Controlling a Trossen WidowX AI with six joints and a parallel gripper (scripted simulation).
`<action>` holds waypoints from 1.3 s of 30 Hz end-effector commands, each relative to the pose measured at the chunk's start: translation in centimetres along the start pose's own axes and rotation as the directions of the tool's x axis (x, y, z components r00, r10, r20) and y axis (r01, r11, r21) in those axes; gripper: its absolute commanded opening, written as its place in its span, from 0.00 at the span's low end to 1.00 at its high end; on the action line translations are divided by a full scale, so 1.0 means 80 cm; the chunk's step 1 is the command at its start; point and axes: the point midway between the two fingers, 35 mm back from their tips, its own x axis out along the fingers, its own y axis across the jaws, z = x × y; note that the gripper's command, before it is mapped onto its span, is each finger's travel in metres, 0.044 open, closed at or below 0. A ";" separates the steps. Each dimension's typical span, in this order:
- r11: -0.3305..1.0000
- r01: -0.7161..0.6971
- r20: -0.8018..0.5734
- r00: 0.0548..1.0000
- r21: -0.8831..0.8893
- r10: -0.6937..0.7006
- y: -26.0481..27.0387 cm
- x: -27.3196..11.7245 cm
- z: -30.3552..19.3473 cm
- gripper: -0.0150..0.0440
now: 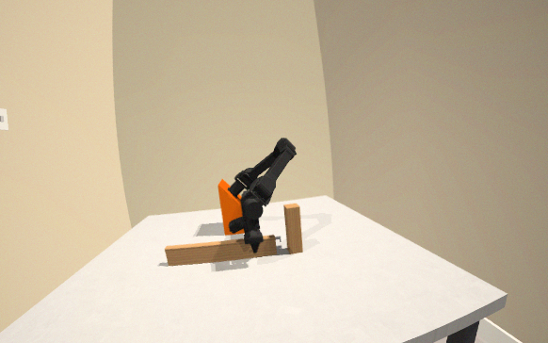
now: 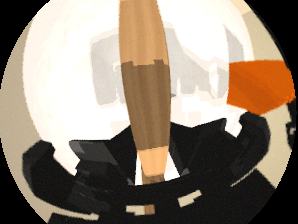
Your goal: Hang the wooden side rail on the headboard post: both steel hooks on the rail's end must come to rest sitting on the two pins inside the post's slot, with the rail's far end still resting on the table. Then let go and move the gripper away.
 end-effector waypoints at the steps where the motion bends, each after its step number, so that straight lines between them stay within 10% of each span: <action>1: 1.000 -0.011 0.000 1.000 -0.011 0.011 0.003 -0.005 0.000 0.25; 39: 1.000 -0.011 0.000 1.000 -0.011 0.011 0.003 -0.013 0.000 0.25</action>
